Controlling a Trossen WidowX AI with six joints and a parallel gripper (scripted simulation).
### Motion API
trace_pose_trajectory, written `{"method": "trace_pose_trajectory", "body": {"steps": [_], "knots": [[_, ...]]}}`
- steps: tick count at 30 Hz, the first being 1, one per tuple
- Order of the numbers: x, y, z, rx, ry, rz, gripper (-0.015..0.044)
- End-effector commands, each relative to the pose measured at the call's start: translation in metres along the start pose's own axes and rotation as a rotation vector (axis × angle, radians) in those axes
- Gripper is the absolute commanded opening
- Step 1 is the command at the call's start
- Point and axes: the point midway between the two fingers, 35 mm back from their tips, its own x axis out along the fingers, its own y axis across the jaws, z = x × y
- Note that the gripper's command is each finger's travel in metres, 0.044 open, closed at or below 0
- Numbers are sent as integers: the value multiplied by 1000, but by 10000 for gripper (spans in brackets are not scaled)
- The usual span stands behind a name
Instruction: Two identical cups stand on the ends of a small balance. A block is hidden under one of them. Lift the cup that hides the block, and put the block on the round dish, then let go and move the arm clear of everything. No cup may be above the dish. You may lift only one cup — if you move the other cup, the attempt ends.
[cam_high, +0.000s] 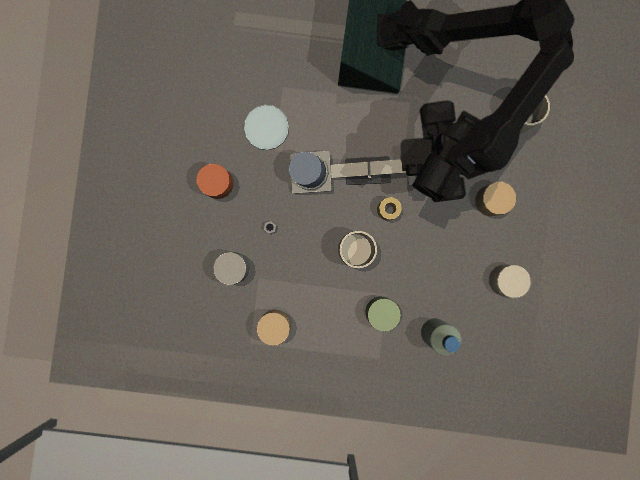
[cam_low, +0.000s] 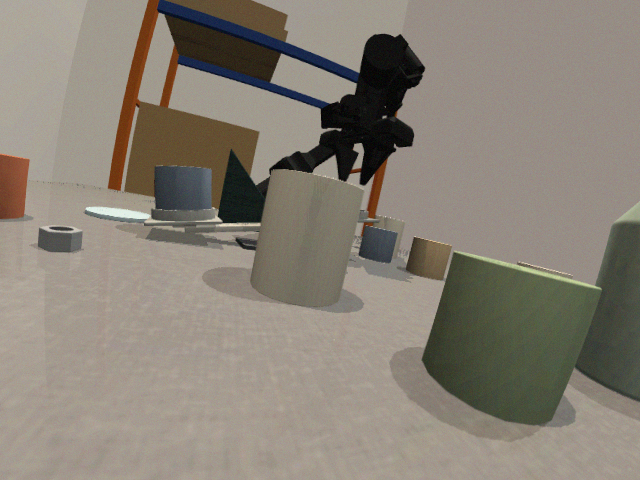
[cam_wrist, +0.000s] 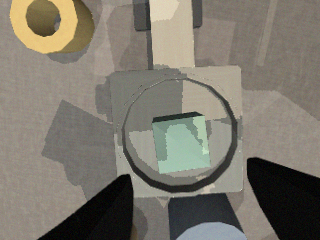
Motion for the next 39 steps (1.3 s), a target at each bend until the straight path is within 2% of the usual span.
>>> {"method": "trace_pose_trajectory", "body": {"steps": [1,29,33,39], "knots": [[10,1,0,-6,3,0,260],[50,1,-1,-7,4,2,260],[50,1,-1,-7,4,2,155],[50,1,-1,-7,4,2,115]]}}
